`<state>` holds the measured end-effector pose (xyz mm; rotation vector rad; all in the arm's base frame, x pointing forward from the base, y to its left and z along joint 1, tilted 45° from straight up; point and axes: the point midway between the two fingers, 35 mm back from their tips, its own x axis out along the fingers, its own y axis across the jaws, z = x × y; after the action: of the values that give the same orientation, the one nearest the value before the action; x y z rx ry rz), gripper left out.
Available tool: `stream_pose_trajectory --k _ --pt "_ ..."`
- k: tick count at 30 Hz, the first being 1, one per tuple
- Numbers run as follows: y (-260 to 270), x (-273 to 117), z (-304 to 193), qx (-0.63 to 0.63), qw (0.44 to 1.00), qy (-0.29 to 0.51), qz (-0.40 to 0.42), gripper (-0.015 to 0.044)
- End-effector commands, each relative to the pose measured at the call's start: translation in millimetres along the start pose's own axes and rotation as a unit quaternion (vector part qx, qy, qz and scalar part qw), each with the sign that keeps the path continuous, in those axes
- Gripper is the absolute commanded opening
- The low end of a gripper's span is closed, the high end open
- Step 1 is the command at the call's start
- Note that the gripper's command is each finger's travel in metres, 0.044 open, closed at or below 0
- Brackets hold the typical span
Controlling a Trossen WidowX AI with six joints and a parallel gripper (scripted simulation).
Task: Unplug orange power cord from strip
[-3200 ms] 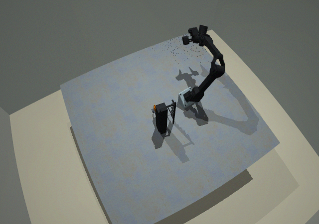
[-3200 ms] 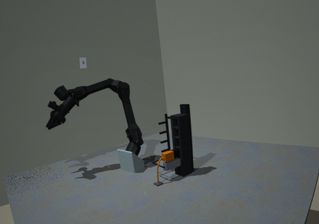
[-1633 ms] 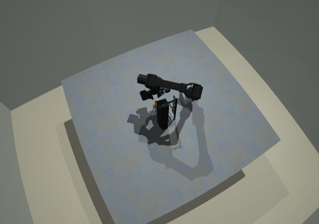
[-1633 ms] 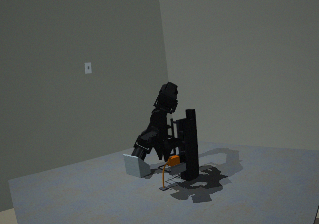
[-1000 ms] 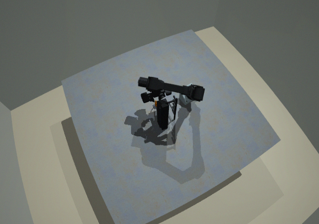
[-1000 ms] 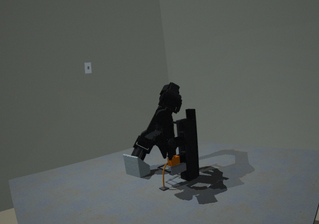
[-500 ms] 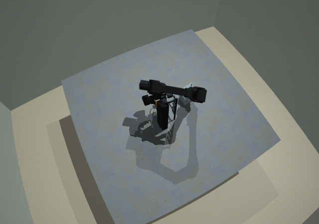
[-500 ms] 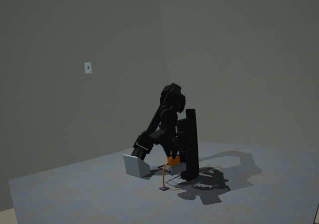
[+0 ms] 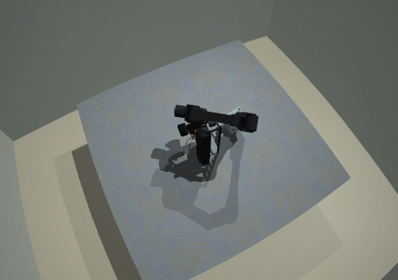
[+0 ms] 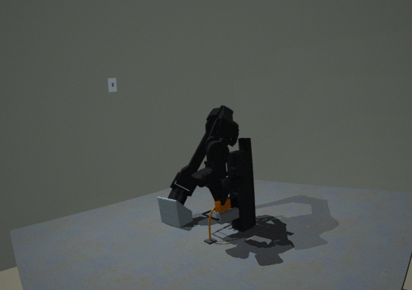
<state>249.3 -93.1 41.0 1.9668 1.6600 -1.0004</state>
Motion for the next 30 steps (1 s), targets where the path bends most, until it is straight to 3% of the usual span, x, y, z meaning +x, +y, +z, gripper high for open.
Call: stream_pose_trajectory --k 1,6,30 --pt "-0.2 -0.5 0.1 0.001 1.0 0.0 0.0 0.0048" --pt "-0.1 -0.5 0.4 0.001 1.0 0.0 0.0 0.0" --pt "1.5 -3.0 36.7 0.002 1.0 -0.002 0.002 0.0"
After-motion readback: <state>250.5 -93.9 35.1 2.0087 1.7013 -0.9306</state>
